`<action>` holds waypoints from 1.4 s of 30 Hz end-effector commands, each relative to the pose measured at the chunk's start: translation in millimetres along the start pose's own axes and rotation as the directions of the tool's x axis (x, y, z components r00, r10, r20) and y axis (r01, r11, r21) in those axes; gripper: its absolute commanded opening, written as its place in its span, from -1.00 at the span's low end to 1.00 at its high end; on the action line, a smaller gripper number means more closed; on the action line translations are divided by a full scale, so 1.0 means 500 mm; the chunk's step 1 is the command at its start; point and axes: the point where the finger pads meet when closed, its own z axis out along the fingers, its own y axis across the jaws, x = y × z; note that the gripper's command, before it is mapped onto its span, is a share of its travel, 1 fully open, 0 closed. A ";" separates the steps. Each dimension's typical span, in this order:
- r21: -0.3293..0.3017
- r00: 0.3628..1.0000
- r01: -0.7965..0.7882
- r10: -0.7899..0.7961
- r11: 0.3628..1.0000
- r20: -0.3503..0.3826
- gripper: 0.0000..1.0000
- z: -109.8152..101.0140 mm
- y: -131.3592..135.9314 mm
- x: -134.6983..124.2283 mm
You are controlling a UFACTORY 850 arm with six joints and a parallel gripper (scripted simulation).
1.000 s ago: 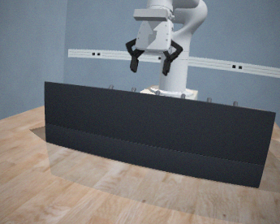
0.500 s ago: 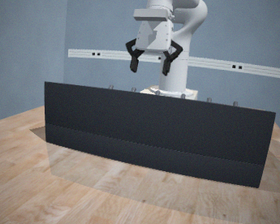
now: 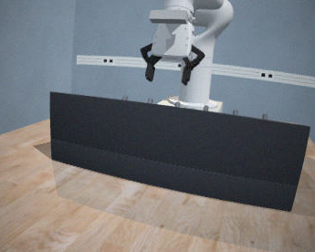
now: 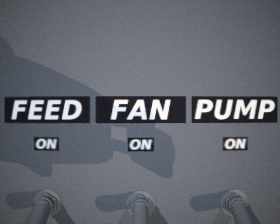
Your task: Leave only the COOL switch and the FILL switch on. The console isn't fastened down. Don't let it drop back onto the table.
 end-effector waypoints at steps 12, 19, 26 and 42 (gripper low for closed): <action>0.001 1.000 0.000 0.000 1.000 -0.002 1.00 0.000 0.072 0.002; 0.001 1.000 0.000 0.000 1.000 -0.002 1.00 0.000 0.118 0.002; 0.001 1.000 0.000 0.000 1.000 -0.002 1.00 0.000 0.136 0.002; 0.001 1.000 0.000 0.000 1.000 -0.002 1.00 0.000 0.139 0.002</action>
